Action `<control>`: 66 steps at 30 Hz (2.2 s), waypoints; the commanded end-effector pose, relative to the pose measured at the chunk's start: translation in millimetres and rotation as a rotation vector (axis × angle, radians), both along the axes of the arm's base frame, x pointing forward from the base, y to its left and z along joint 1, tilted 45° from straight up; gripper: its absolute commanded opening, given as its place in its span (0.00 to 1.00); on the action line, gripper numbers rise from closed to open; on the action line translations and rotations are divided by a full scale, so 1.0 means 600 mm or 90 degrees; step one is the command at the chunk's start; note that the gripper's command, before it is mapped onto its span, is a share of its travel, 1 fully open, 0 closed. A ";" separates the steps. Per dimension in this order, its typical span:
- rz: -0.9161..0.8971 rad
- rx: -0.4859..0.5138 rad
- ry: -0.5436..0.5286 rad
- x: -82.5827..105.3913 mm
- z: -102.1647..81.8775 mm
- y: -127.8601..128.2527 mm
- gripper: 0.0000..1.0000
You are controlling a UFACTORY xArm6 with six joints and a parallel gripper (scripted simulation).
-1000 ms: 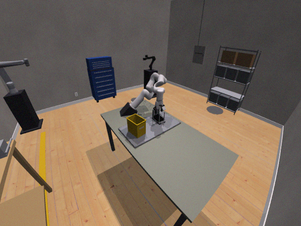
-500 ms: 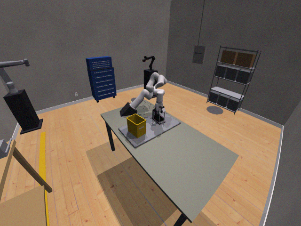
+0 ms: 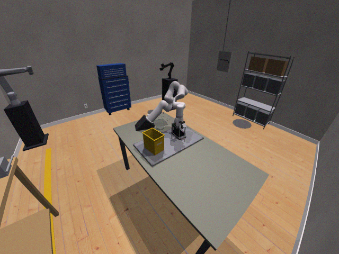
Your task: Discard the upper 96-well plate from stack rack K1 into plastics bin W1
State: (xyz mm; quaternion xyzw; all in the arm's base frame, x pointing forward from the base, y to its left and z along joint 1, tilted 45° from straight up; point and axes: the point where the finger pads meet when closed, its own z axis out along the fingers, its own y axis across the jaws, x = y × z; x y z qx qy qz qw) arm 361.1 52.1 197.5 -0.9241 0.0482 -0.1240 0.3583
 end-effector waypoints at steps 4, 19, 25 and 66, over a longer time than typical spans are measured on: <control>-0.001 0.000 -0.002 0.006 -0.011 0.010 1.00; -0.001 0.000 -0.002 0.007 -0.013 0.013 1.00; -0.001 0.000 -0.002 0.009 -0.017 0.016 1.00; -0.001 0.000 -0.002 0.016 -0.037 0.034 1.00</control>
